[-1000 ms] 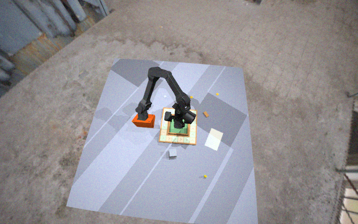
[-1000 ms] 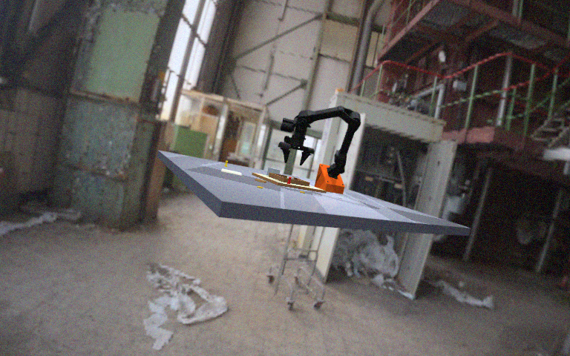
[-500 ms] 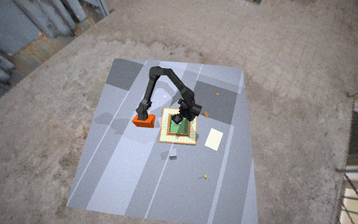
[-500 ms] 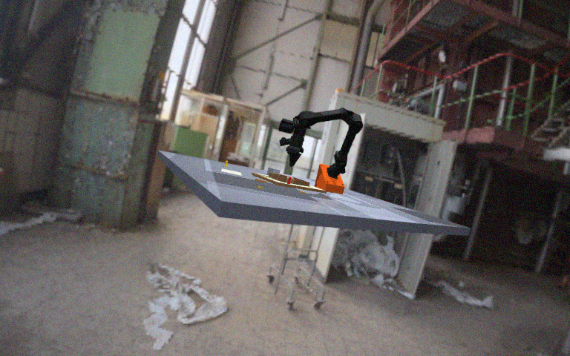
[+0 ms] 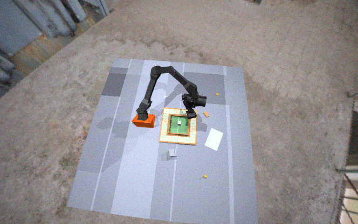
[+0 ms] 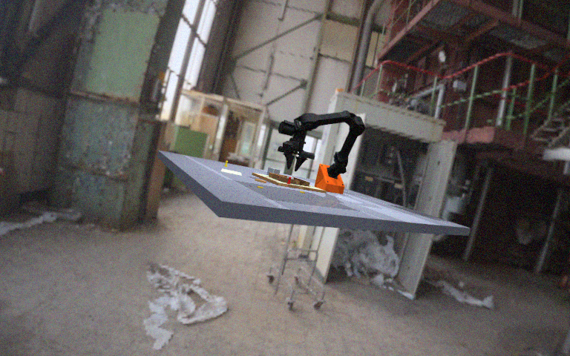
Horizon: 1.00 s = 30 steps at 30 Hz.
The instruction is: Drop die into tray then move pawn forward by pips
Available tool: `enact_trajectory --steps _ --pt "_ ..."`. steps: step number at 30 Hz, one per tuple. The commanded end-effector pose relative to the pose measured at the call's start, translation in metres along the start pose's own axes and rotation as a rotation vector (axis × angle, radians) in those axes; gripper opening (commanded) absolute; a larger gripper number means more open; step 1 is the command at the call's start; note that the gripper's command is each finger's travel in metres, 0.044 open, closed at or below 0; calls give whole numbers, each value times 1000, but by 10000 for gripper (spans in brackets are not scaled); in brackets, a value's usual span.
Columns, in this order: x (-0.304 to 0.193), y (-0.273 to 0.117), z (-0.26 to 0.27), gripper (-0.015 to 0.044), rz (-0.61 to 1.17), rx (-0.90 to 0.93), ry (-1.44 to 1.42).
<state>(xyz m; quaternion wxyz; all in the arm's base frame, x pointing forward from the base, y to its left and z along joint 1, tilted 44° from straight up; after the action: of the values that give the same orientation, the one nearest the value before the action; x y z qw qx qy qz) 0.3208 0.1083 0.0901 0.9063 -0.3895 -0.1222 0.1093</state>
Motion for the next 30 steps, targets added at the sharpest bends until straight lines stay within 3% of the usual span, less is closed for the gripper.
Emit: enact_trajectory --steps 1,30 --pt "9 0 9 200 -14 10 -139" --pt "11 39 9 200 -14 11 -139"
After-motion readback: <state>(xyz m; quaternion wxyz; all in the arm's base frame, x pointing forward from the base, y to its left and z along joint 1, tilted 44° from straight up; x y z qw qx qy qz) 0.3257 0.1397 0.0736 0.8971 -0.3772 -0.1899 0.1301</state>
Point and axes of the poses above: the point midway between the two fingers, 35 mm back from their tips, its own y axis out along the fingers, its own z axis across the jaws, x = y × z, the point moved 1 cm from there along -y, back along the fingers, and after that the axes turned 8 degrees about y, right-handed, at the moved point
